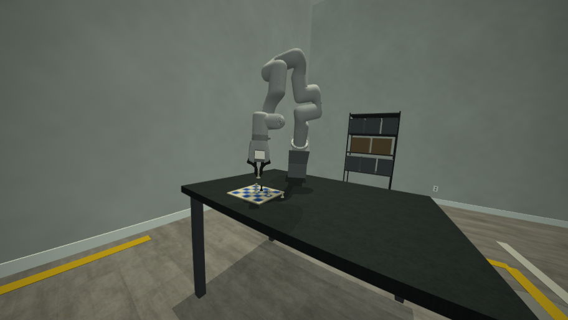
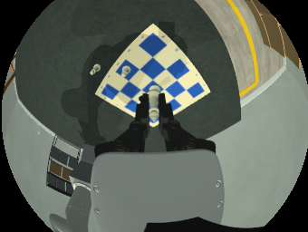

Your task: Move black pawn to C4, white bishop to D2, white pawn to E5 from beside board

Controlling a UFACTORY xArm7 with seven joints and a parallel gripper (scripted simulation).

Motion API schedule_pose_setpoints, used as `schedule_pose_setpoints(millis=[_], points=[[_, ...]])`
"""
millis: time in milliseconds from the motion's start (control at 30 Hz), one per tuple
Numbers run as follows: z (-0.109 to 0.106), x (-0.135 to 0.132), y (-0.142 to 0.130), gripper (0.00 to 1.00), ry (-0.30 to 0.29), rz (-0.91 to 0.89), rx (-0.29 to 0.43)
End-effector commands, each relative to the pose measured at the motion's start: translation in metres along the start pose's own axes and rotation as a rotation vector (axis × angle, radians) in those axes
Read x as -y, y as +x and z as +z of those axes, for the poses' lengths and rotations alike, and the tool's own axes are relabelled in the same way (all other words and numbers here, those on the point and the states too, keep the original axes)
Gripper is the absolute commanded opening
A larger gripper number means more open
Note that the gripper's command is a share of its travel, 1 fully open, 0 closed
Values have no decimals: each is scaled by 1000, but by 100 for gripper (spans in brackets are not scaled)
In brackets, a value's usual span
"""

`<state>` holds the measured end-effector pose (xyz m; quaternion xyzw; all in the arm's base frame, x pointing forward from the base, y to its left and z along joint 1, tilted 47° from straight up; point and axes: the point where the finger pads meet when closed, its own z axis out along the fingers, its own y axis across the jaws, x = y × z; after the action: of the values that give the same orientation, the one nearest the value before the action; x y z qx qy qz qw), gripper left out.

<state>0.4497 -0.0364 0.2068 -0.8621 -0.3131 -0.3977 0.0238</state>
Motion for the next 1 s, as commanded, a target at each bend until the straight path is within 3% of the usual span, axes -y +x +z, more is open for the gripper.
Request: schedule_pose_setpoints(millis=[0,567,967], points=[[18,-1,1,0,-1,1,-5],[80,-1,1,0,-1,1,-5],[86,-1,1,0,-1,0,-5]])
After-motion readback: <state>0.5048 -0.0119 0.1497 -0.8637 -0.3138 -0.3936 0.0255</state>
